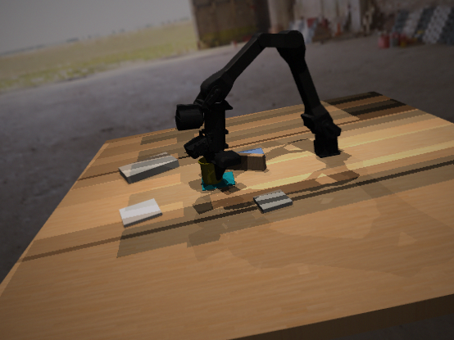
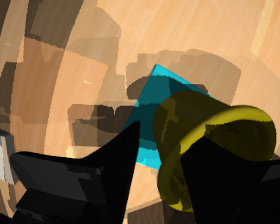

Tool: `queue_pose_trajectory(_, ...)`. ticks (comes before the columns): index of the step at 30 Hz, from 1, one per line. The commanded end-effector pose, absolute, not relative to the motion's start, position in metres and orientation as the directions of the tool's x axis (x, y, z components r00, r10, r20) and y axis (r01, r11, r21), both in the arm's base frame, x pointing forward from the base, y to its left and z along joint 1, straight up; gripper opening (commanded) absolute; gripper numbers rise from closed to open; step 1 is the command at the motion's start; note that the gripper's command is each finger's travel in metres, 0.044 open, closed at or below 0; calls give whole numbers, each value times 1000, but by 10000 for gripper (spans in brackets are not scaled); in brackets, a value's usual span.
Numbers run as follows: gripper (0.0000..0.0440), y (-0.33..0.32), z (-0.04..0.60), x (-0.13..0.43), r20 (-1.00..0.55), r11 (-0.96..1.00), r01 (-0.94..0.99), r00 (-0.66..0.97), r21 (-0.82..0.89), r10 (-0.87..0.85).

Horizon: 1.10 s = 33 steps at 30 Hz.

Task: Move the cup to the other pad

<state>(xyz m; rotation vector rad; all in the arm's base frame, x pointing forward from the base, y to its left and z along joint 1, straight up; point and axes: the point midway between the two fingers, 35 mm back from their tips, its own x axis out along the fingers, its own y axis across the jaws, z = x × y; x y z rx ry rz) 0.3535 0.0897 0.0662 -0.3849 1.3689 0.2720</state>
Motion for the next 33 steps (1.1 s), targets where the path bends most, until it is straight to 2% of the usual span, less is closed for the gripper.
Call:
queue_pose_trajectory(1,137,91,76,357,-976,913,-397,217,-96,-9)
queue_pose_trajectory(4,128,90,81,357,-973,913,-398,232,-94,1)
queue_pose_trajectory(24,203,86,132,335,-952,931,-363,298,-39,76)
queue_pose_trajectory(27,237,84,143,334,-943,934,-354,322,-39,82)
queue_pose_trajectory(33,382,79,163,335,-928,943,-330,362,-37,90)
